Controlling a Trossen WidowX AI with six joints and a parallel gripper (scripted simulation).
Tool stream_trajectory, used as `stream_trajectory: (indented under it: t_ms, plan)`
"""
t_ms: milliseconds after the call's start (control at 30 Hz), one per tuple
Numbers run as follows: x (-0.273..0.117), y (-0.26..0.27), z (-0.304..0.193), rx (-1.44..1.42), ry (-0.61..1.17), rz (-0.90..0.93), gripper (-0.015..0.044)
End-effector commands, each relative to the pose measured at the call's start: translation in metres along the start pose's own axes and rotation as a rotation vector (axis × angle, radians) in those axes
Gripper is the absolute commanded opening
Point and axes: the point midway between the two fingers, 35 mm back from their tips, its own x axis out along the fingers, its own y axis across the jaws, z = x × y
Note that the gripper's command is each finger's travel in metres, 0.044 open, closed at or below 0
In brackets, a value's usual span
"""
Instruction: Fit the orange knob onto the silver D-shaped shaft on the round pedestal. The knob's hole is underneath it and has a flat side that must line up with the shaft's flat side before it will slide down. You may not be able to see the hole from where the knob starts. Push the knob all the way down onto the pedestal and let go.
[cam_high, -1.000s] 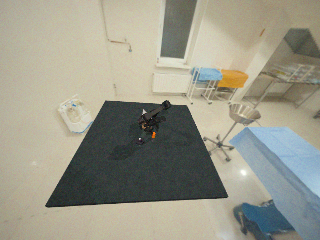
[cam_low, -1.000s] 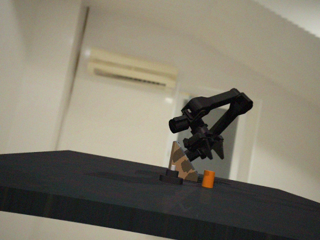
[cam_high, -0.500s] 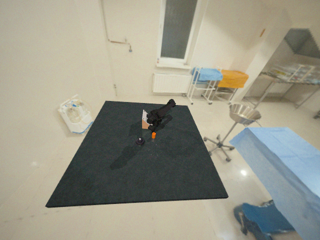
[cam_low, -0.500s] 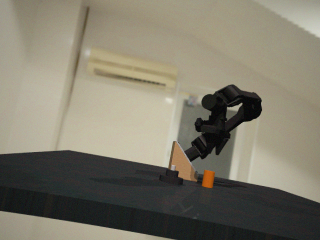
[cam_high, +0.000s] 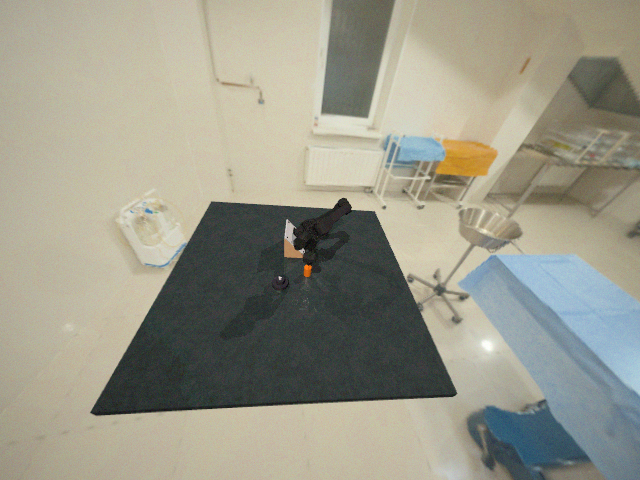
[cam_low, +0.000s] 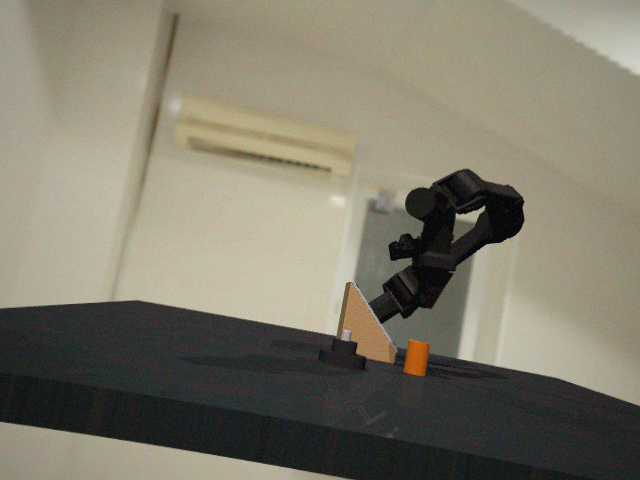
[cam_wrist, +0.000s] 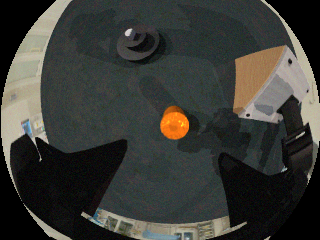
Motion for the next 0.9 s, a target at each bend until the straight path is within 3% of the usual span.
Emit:
stream_trajectory:
  t_ms: [0,200,867]
  plan:
    - [-0.0001,0.0003,0.0005,-0.583,-0.006,-0.001,0.0440]
    - [0.0001,0.0003,0.0006,-1.172,-0.006,-0.003,0.0440]
    - [0.0005,0.0000,0.0000,-2.248,-0.004,-0.006,0.0440]
